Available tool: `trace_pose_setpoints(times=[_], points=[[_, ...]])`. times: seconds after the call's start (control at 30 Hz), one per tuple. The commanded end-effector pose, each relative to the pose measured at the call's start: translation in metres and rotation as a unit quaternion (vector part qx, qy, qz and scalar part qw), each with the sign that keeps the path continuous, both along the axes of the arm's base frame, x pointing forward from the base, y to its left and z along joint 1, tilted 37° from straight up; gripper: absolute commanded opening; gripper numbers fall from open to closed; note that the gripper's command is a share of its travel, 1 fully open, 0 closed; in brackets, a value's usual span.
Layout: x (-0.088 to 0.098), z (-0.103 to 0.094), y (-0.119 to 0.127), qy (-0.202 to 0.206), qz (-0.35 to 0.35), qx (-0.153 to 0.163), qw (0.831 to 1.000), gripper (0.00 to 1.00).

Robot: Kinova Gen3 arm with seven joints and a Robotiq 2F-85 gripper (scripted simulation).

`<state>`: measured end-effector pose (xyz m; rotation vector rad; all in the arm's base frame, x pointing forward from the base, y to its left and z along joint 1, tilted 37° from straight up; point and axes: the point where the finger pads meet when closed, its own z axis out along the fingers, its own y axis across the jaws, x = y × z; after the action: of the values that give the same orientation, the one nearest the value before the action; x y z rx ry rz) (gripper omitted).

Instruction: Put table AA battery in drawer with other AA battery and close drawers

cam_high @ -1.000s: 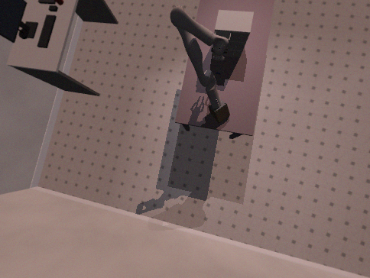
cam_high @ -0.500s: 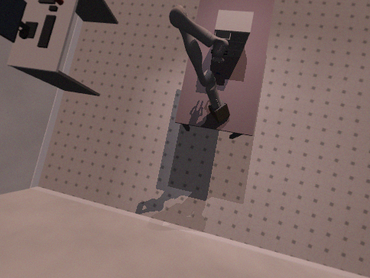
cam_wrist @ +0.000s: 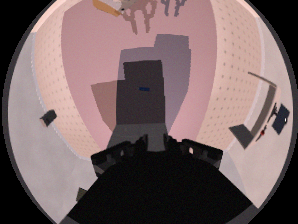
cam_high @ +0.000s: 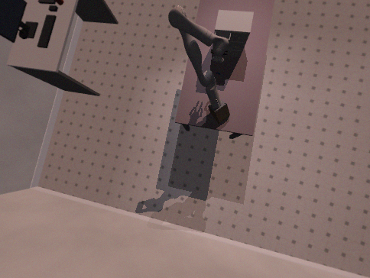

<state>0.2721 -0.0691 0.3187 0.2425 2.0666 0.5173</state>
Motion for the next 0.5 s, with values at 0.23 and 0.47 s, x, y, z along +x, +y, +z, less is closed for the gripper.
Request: trace_pose_setpoints(times=[0.23, 0.47], points=[[-0.019, 0.008, -0.007, 0.046, 0.019, -0.008, 0.999, 0.33], [-0.036, 0.015, -0.011, 0.084, 0.036, -0.009, 0.996, 0.33]])
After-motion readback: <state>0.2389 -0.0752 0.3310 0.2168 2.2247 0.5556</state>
